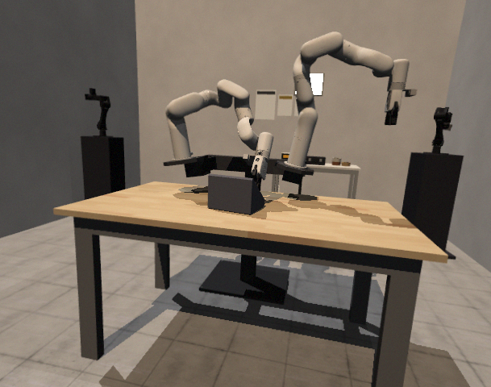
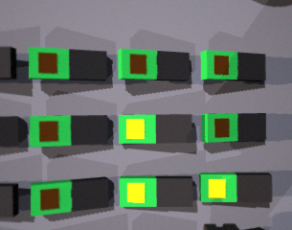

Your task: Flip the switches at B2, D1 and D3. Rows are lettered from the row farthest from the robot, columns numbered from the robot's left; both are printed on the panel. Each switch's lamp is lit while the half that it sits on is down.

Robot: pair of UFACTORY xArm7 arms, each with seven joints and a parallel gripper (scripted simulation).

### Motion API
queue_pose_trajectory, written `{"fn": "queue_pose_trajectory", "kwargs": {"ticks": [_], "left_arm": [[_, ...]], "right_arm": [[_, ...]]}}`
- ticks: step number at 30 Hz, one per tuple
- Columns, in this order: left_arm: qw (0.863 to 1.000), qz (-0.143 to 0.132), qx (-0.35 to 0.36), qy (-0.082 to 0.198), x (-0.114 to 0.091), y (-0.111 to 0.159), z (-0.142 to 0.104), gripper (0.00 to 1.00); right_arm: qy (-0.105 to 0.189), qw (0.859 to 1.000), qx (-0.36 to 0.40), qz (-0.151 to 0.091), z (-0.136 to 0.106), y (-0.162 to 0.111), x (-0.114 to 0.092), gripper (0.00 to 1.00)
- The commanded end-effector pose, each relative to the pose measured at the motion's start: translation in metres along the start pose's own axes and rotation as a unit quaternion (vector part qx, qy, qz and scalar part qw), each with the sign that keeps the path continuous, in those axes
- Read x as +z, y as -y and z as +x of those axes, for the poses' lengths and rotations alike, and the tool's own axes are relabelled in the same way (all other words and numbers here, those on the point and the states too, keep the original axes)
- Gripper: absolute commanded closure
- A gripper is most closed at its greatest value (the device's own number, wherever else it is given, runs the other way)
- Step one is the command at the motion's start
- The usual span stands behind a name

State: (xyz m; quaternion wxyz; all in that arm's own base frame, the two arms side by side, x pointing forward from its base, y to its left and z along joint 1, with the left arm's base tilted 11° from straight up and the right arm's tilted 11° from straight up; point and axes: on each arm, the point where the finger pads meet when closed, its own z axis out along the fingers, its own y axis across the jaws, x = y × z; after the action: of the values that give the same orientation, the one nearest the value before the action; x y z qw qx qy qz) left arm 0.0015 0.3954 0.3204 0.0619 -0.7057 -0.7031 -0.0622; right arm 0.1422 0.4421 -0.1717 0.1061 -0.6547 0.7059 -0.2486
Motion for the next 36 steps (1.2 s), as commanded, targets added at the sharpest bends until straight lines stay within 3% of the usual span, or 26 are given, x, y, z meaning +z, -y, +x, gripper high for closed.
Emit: {"fn": "queue_pose_trajectory", "kwargs": {"ticks": [1,29,36], "left_arm": [[1.0,0.0,0.0,-0.003,-0.002,0.0,0.001,0.0],[1.0,0.0,0.0,-0.003,-0.002,0.0,0.001,0.0],[1.0,0.0,0.0,-0.003,-0.002,0.0,0.001,0.0]], "right_arm": [[0.002,1.0,0.001,0.0,-0.002,0.001,0.0,1.0],[0.002,1.0,0.001,0.0,-0.002,0.001,0.004,1.0],[0.002,1.0,0.001,0.0,-0.002,0.001,-0.007,1.0]]}}
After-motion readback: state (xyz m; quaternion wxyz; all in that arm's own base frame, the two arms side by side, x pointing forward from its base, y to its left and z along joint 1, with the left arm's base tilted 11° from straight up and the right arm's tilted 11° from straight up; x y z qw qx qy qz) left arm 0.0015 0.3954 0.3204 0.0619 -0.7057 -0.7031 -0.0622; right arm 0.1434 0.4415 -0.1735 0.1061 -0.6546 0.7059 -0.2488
